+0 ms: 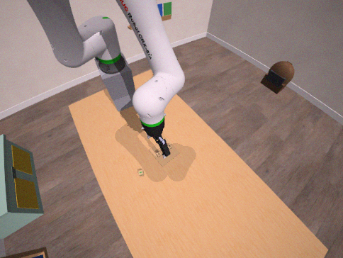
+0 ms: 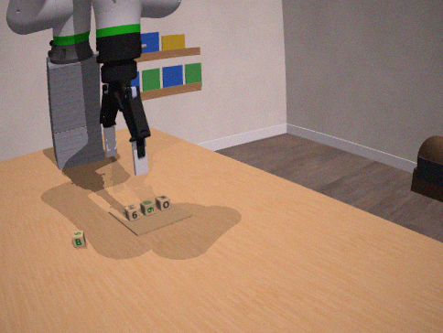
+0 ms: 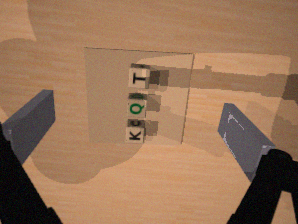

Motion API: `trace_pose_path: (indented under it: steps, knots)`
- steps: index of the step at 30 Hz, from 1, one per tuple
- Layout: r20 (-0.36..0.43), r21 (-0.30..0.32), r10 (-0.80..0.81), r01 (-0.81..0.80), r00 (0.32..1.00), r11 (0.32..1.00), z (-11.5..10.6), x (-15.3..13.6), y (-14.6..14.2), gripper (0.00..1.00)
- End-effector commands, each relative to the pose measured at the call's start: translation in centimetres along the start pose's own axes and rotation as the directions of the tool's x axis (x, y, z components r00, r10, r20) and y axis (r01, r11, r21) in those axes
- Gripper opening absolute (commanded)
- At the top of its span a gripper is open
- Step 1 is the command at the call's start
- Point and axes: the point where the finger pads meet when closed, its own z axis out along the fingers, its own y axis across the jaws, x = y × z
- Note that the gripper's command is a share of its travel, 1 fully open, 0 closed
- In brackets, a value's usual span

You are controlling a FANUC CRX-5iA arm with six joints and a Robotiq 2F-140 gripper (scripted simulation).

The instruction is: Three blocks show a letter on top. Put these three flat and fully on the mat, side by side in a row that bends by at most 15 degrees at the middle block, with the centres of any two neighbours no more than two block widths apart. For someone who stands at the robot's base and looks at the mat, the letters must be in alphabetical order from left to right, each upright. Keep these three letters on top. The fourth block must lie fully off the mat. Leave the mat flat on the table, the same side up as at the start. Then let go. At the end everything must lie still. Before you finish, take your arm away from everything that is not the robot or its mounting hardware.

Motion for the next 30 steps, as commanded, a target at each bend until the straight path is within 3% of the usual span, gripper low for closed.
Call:
trace_pose_path:
  steps: [1, 16, 30]
  knots:
    - [0.000, 0.000, 0.000, 0.000, 1.000, 1.000, -0.9, 0.0, 0.0, 1.00]
    - [0.000, 0.000, 0.000, 0.000, 1.000, 1.000, -5.9, 0.0, 0.0, 1.00]
    - [0.000, 0.000, 0.000, 0.000, 1.000, 1.000, -6.3, 0.0, 0.0, 1.00]
